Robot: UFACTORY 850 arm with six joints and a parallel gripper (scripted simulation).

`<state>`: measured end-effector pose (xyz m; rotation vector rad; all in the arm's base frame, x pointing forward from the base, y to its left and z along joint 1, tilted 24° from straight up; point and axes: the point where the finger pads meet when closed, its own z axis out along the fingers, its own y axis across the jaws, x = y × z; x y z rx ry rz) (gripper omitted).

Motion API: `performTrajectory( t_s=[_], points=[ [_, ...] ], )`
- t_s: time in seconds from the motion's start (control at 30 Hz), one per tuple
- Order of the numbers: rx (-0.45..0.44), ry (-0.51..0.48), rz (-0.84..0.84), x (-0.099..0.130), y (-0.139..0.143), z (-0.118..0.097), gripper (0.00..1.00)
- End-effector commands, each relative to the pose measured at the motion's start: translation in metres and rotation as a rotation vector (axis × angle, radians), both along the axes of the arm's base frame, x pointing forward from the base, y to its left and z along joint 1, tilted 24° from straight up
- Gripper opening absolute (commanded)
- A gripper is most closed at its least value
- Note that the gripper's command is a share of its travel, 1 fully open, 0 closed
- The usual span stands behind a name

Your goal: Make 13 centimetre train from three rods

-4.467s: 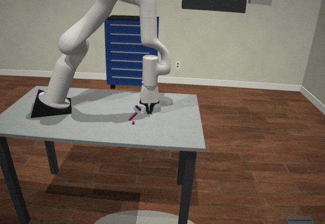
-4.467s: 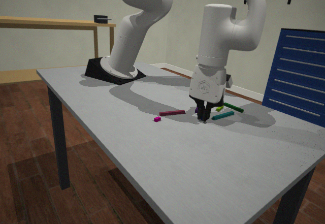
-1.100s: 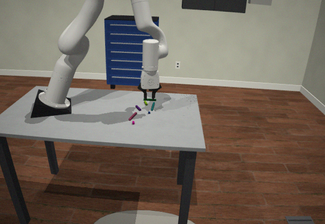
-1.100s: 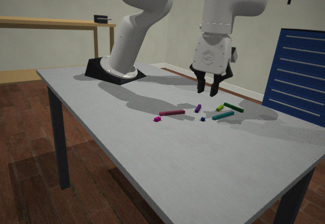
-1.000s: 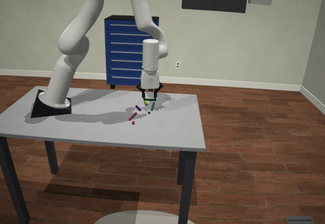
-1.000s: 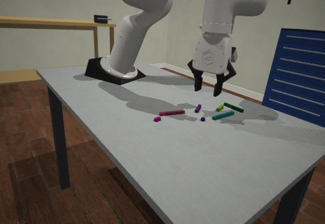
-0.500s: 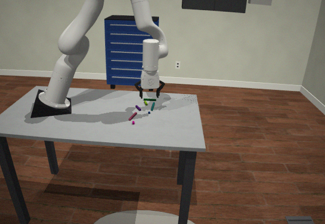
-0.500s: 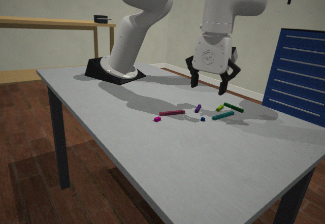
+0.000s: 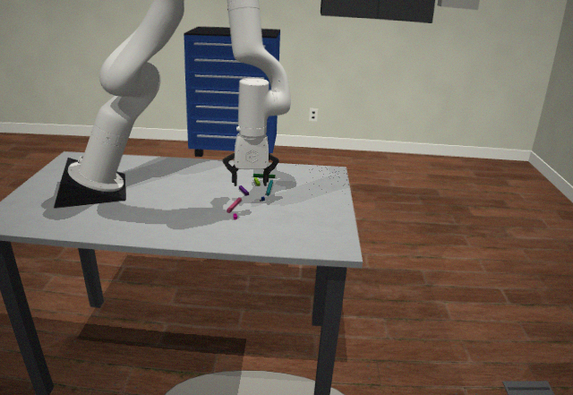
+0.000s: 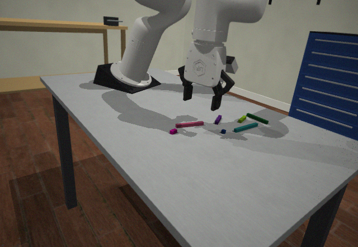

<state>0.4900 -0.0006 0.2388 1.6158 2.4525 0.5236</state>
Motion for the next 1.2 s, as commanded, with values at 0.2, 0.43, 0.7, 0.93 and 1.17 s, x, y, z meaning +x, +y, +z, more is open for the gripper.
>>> performTrajectory(
  t_s=[0.2,0.43,0.7,0.93,1.17],
  points=[
    [0.026,-0.015,-0.035,-0.017,-0.066,-0.031,1.0],
    [0.026,-0.015,-0.035,-0.017,-0.066,-0.031,0.24],
    [0.026,-0.015,-0.035,-0.017,-0.066,-0.031,0.24],
    [0.026,-0.015,-0.035,-0.017,-0.066,-0.031,0.24],
    [0.026,-0.015,-0.035,-0.017,-0.066,-0.031,0.24]
  ],
)
